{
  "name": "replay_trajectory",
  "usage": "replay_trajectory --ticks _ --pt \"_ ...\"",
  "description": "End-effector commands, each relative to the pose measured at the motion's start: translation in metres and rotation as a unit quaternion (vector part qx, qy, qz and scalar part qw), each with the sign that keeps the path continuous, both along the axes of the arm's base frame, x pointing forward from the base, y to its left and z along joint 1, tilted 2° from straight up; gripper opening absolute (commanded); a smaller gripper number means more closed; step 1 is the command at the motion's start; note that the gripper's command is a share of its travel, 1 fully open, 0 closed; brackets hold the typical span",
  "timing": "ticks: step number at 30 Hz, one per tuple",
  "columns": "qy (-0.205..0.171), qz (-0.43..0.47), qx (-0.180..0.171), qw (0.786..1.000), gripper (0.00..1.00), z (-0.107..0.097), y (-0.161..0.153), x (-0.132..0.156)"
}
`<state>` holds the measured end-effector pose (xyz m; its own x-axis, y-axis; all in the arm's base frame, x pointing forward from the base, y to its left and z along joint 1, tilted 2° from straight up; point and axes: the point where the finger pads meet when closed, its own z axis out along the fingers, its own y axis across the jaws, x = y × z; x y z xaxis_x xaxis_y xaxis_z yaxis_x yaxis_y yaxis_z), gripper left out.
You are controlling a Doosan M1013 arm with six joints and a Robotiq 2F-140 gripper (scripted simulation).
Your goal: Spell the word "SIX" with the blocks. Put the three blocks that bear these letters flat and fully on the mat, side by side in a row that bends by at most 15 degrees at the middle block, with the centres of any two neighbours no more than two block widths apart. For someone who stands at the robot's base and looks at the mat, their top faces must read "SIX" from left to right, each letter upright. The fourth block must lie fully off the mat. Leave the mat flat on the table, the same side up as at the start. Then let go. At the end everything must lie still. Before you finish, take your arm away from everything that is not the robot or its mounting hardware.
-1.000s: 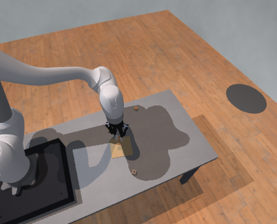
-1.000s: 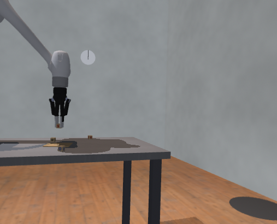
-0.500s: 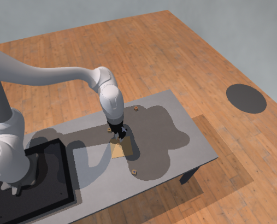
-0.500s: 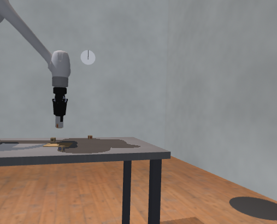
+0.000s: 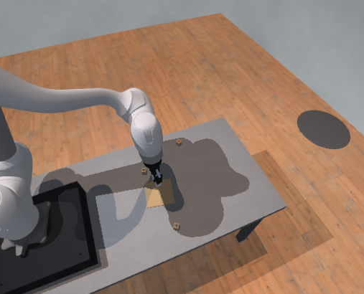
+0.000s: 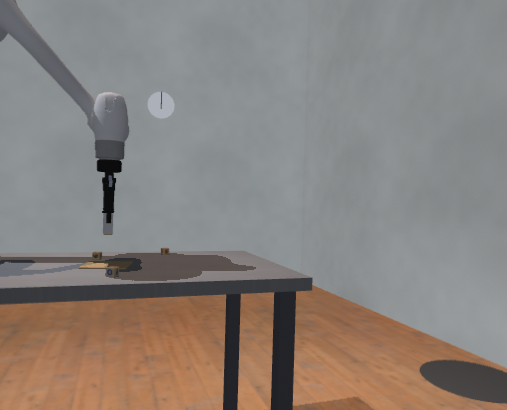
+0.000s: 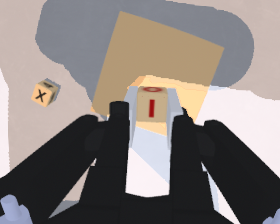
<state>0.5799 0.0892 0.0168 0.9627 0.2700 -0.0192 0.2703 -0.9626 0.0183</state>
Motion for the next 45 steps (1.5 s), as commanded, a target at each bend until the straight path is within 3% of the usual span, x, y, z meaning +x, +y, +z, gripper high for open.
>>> replay_trajectory --ticks 1,25,40,45 --pt "0.0 -0.054 -0.004 0.999 0.13 0.003 -0.002 -0.002" --pt "0.0 -0.063 -0.005 0.998 0.13 -0.003 -0.003 -0.002" --pt "0.0 -0.063 -0.005 0.998 0.13 -0.066 -0.004 -0.003" --pt "0.0 -0.063 -0.005 0.998 0.13 -0.078 -0.005 -0.003"
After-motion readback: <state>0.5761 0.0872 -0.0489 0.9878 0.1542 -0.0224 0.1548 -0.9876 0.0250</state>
